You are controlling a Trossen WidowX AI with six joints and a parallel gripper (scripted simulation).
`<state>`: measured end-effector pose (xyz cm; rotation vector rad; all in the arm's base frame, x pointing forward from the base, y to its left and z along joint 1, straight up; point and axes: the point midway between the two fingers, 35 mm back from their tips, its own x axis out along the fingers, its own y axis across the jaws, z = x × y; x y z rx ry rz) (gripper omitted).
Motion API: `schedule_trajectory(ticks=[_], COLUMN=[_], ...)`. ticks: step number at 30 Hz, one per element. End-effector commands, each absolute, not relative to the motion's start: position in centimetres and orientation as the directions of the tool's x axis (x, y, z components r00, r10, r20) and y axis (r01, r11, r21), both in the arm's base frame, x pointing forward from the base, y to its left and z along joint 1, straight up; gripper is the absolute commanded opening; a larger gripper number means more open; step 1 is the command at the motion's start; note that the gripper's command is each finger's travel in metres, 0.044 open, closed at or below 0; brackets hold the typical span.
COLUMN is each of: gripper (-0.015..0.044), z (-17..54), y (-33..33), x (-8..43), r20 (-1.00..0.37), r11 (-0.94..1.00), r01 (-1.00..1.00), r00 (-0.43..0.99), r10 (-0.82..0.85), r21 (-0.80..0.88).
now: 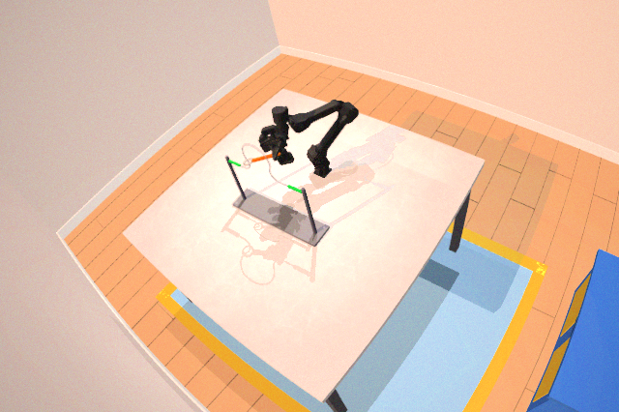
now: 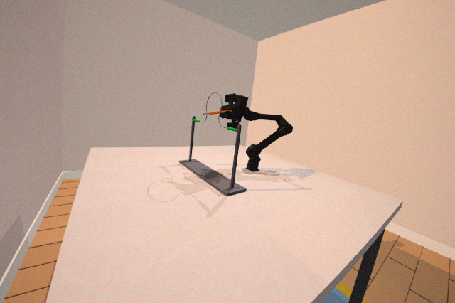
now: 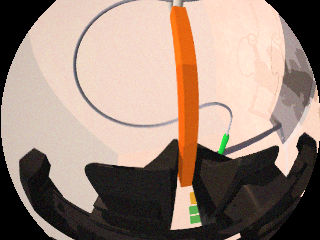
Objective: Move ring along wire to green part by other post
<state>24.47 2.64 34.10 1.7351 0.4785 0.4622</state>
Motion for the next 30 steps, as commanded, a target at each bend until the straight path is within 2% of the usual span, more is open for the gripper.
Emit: schedule_trajectory(ticks=[1, 13, 30], gripper=[-0.0150, -0.0150, -0.0150], z=[35.1, 36.2, 36.4], y=[2.5, 2.0, 1.9], x=[24.4, 24.4, 24.4], r20=[0.069, 0.075, 0.002], r11=[-0.222, -0.249, -0.128], r01=[0.067, 0.078, 0.084], r00=[0.832, 0.831, 0.830], r10=[0.550, 0.551, 0.557], r21=[0.973, 0.965, 0.988])
